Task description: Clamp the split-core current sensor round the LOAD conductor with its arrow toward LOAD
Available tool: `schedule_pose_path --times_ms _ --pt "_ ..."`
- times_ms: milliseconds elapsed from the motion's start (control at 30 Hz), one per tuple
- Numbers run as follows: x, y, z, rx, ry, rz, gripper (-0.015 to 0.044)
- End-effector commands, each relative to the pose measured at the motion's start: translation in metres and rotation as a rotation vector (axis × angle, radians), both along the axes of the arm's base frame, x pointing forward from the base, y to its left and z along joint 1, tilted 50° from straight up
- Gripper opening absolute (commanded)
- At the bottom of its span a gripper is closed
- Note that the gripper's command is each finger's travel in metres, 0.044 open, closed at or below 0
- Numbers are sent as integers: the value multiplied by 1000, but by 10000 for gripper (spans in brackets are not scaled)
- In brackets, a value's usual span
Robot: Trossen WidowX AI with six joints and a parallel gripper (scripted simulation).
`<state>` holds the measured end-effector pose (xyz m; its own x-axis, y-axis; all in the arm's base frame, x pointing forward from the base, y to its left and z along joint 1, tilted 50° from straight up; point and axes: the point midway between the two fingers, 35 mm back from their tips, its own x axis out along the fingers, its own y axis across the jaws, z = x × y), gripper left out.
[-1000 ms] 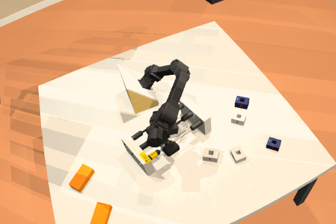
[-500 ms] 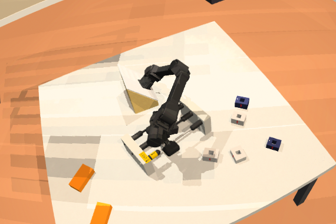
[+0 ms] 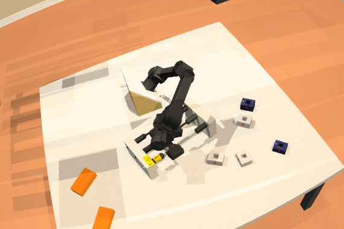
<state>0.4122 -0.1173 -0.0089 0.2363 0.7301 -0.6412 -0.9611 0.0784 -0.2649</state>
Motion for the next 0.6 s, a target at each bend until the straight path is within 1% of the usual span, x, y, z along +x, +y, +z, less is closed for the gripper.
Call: schedule_pose_path --times_ms 0,100,333,567 --pt "0 0 0 0 0 2 255" --pt "0 0 0 0 0 2 255" --pt "0 0 0 0 0 2 439" --pt "0 0 0 0 0 2 440"
